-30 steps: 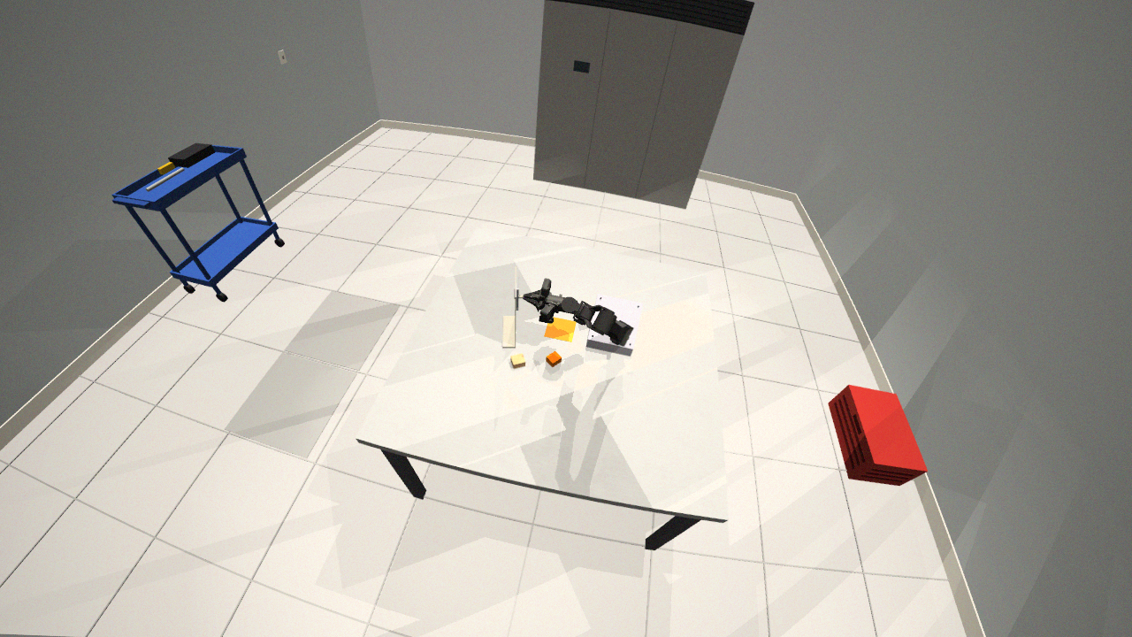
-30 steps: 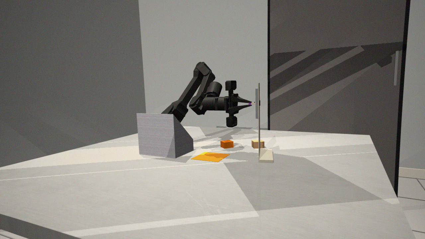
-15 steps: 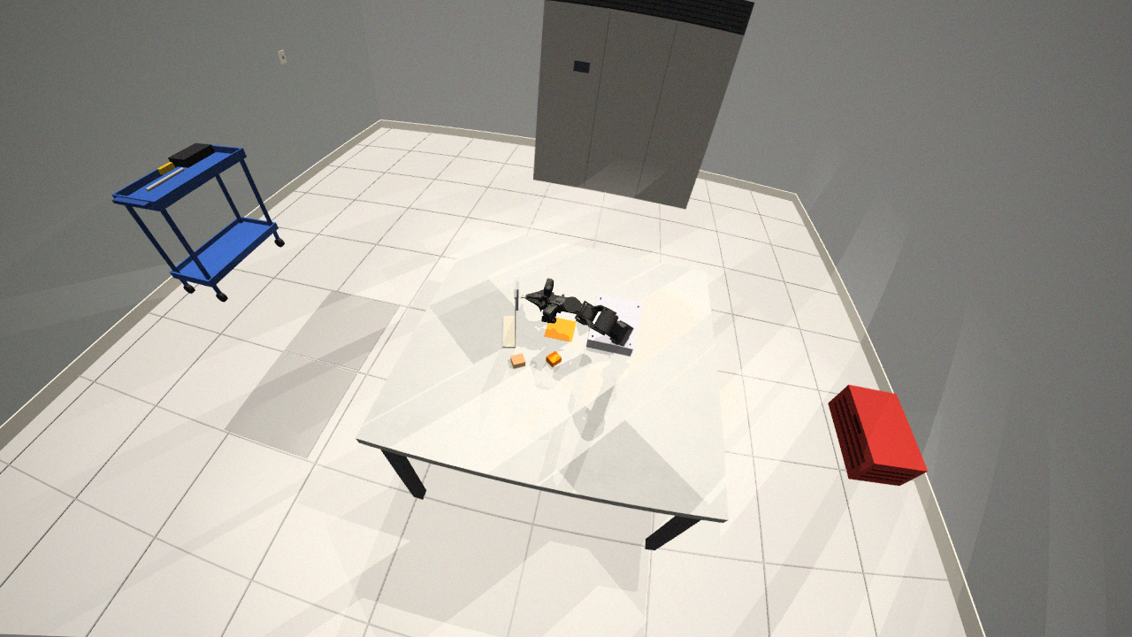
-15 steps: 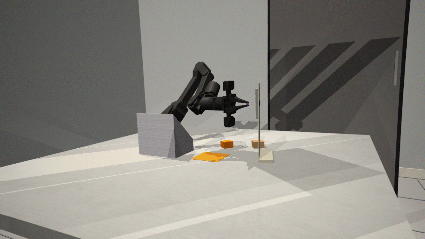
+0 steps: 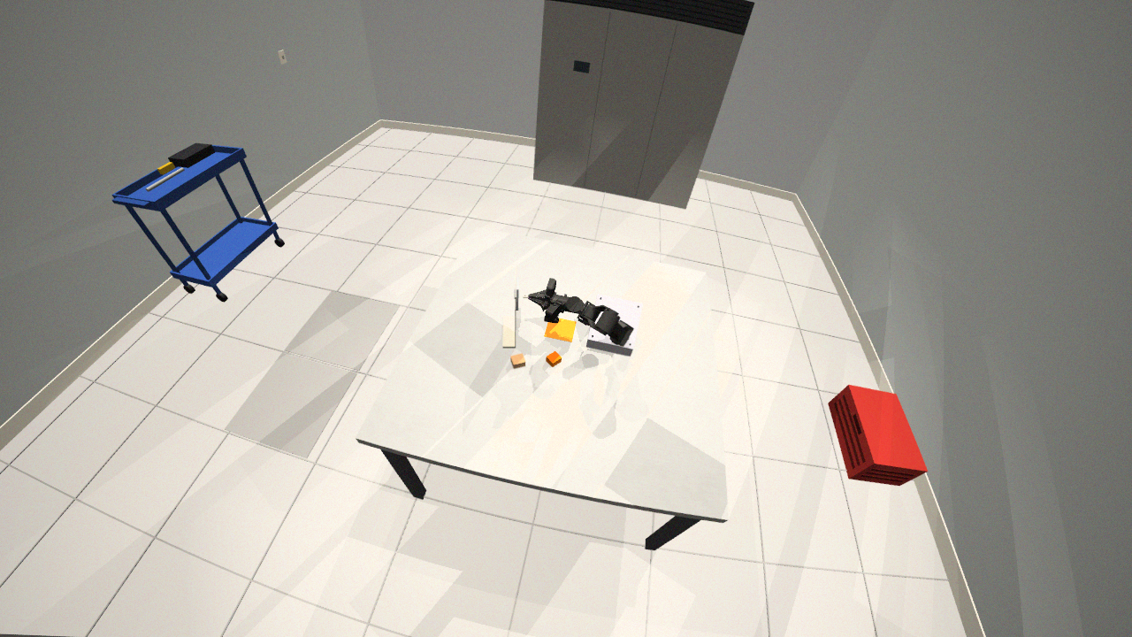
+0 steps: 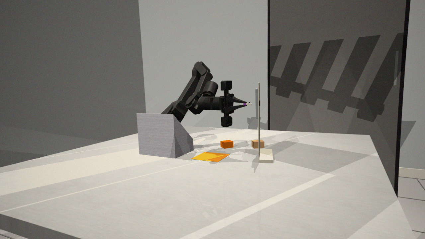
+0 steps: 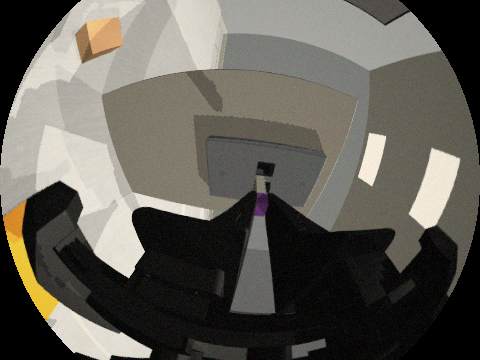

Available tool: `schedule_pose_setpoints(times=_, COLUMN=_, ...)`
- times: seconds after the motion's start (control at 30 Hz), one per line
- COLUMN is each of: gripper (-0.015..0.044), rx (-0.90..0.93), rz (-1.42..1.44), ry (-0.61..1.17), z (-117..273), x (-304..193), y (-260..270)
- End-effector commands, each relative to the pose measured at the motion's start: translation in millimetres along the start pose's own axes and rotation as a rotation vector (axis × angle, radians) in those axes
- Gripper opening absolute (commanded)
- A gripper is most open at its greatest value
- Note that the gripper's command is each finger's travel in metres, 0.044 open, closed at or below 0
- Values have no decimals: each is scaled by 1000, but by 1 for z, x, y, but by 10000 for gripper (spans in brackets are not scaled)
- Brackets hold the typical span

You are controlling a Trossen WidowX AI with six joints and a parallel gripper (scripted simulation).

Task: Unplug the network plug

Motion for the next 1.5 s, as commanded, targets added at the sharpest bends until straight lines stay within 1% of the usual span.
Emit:
schedule_pose_setpoints(times=0.0, gripper=0, rx=2, rz=5, ry=2, z=5, x=-1, y=-1)
schedule_pose_setpoints(times=1.47, gripper=0, rx=25, rz=5, ry=31, z=35, x=-11, y=-4)
Point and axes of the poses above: the point midway between the two fingers, 35 mm back from their tips, its own z axis back along the fingers, its own y axis across the jaws, x = y × z, the point moved 5 cm from there along z, back along the fingers, and after that the axes turned 11 degrees about -z, right-handed, at the moved point
